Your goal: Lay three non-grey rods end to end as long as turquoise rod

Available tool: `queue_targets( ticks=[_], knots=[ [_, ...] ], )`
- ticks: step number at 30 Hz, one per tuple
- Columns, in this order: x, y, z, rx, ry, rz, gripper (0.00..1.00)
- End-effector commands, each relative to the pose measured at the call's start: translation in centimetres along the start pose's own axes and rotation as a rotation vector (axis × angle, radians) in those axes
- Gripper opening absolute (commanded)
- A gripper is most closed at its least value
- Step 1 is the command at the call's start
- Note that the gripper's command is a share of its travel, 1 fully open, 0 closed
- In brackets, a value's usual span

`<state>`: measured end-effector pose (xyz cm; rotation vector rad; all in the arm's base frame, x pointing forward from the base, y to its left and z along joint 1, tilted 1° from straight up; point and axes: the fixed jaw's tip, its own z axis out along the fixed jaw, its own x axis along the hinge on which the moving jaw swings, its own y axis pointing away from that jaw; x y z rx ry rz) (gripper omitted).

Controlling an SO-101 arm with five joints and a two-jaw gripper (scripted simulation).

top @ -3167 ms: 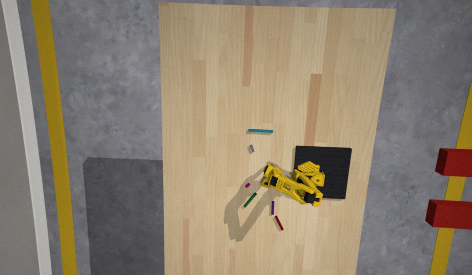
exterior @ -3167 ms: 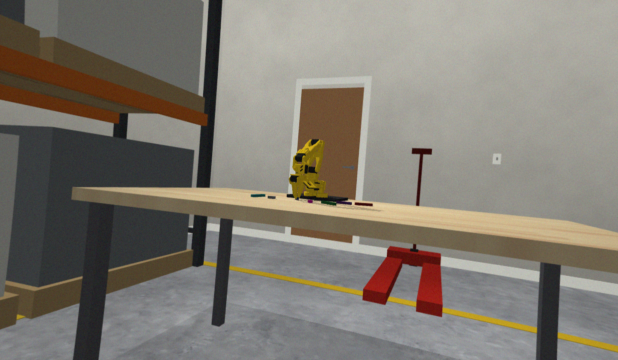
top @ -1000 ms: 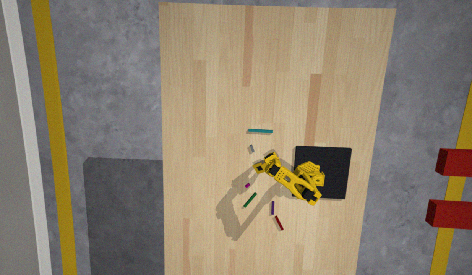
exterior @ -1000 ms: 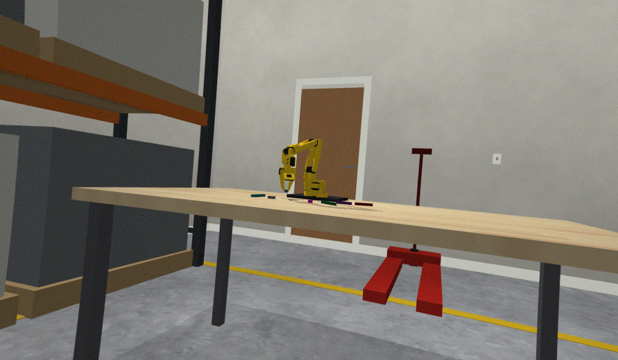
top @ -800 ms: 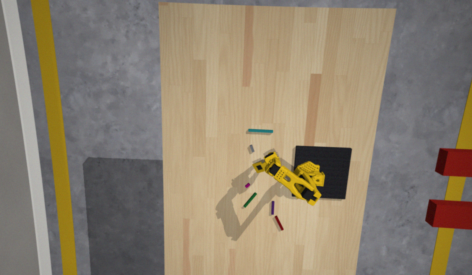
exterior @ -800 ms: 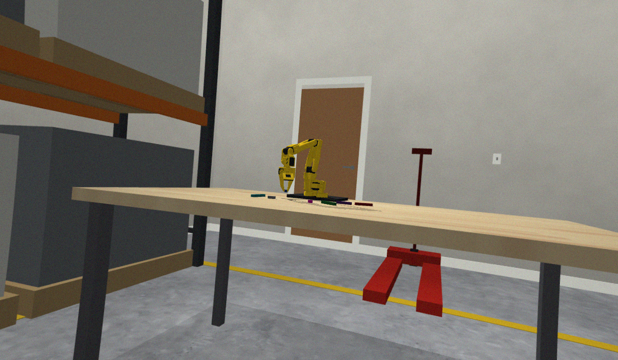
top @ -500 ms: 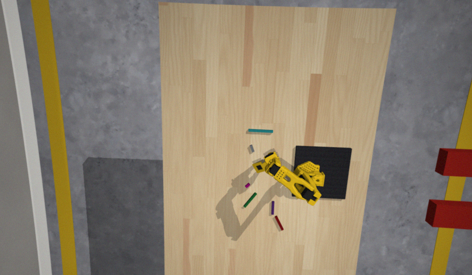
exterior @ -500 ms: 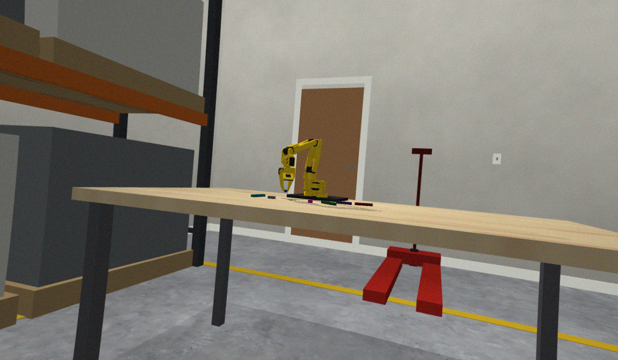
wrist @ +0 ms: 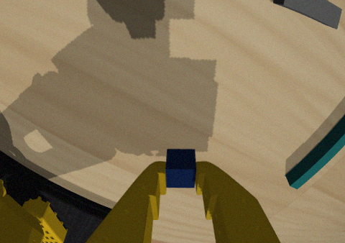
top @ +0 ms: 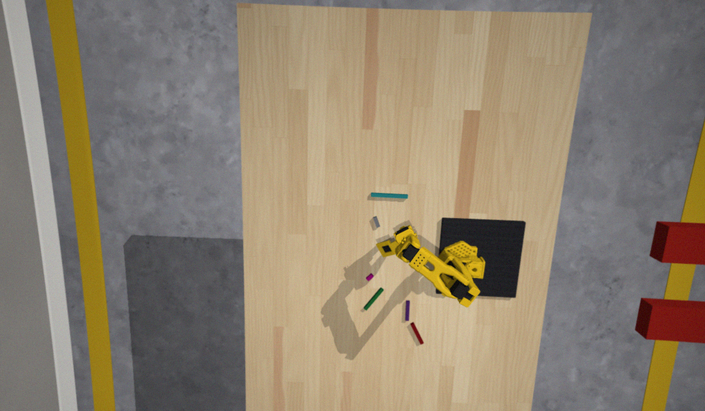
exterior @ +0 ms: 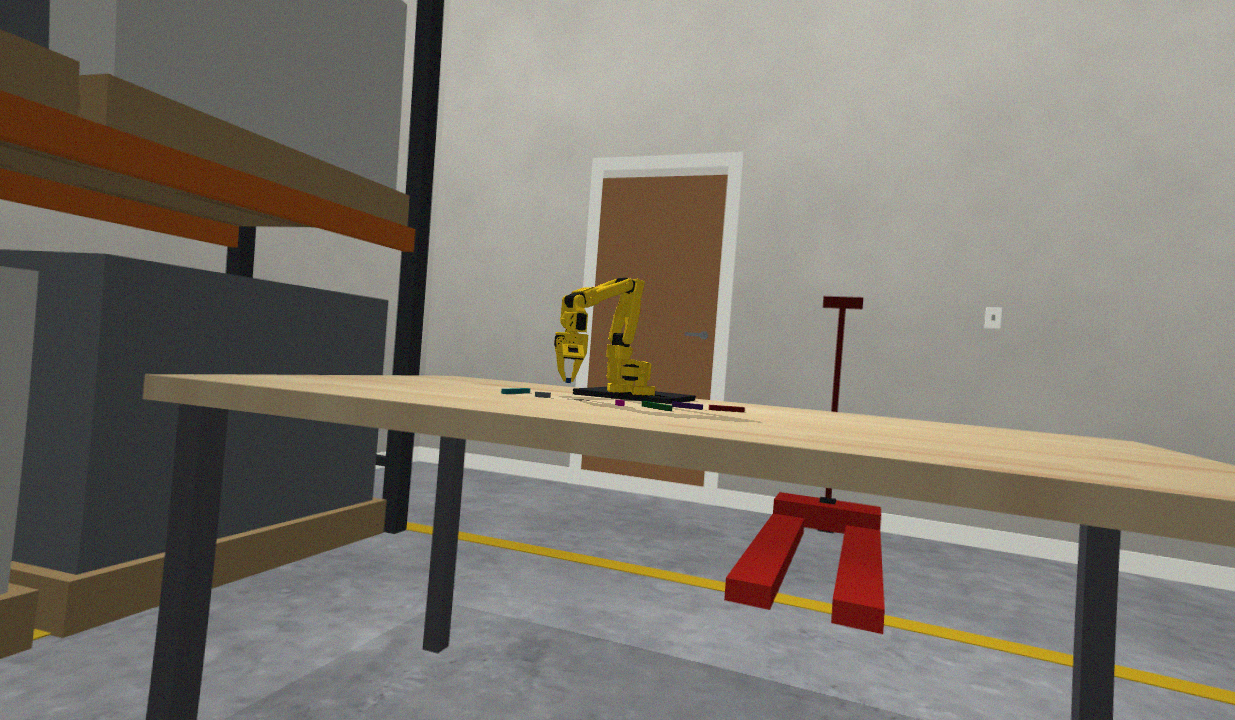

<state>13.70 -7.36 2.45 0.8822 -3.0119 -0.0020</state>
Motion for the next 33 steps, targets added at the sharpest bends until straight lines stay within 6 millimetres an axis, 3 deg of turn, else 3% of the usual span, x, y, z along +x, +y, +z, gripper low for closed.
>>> queue_targets(
  ticks=[1,14,33],
  knots=[
    [0.0,-0.2,0.1,-0.002,0.0,0.018,0.0],
    [0.0,-0.2,0.2,-0.002,0.0,0.018,0.0],
    [0.0,-0.2,1.9,-0.002,0.0,0.018,0.0]
  ],
)
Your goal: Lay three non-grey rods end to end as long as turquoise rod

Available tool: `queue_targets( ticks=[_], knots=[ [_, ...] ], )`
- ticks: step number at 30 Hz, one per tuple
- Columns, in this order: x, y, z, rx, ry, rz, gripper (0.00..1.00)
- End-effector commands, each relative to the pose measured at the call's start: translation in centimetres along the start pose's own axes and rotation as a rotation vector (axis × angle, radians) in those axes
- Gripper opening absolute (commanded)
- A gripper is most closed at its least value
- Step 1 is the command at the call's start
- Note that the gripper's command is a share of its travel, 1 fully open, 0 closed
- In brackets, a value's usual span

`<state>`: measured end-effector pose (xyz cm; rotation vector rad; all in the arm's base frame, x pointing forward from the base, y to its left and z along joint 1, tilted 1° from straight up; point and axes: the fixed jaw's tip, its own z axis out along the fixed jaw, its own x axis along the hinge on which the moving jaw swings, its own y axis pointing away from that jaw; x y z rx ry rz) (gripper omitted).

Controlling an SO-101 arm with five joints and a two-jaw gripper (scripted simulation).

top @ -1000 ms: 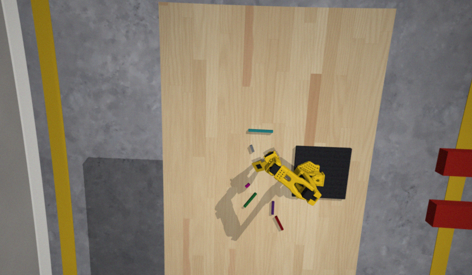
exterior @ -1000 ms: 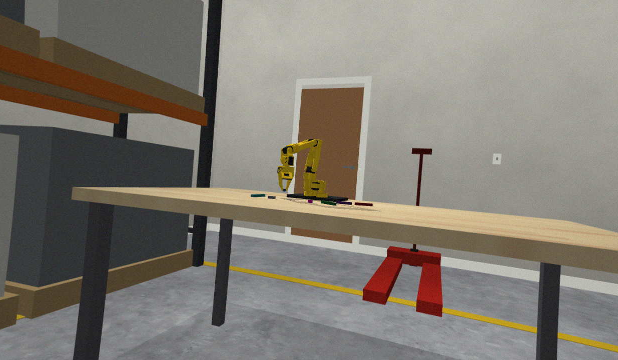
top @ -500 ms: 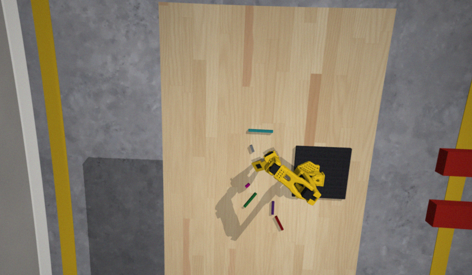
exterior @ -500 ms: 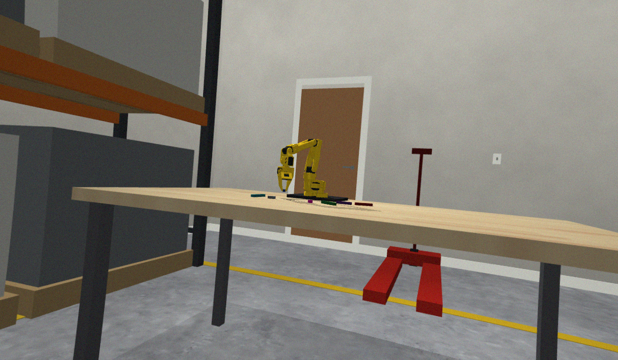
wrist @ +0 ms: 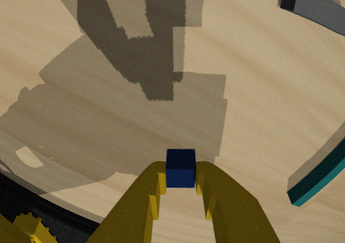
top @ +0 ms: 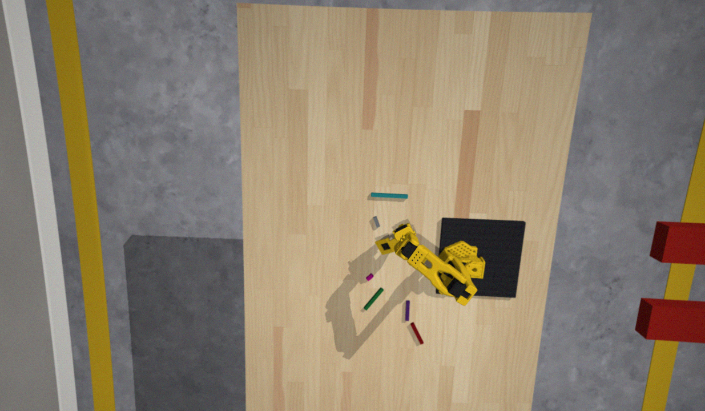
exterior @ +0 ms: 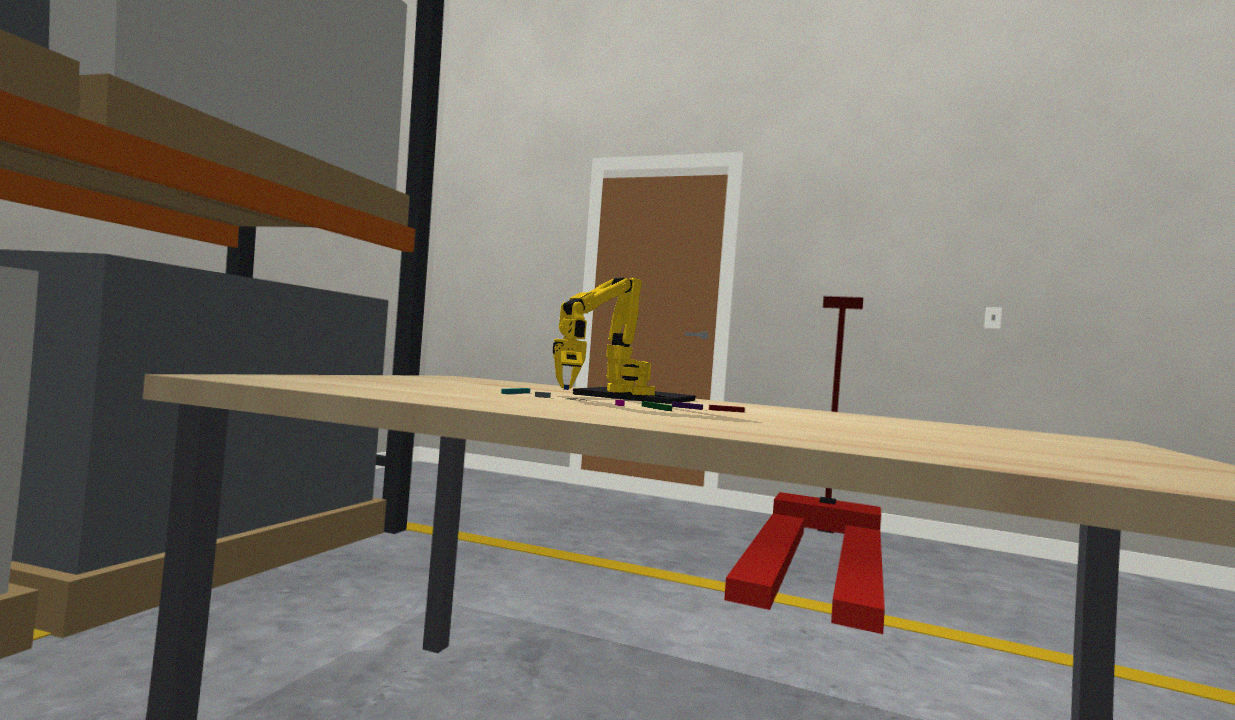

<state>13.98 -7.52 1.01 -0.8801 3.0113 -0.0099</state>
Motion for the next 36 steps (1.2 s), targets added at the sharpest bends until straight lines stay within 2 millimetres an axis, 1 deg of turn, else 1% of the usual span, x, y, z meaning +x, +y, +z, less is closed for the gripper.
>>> queue_targets(
  ticks=[1,9,10,36],
  knots=[
    [0.18,0.14,0.53,-0.011,0.005,0.017,0.0],
    [0.18,0.15,0.65,-0.011,0.005,0.017,0.0],
    [0.42,0.67,0.94,-0.033,0.016,0.015,0.0],
    [0.42,0.67,0.94,-0.033,0.016,0.015,0.0]
  ],
)
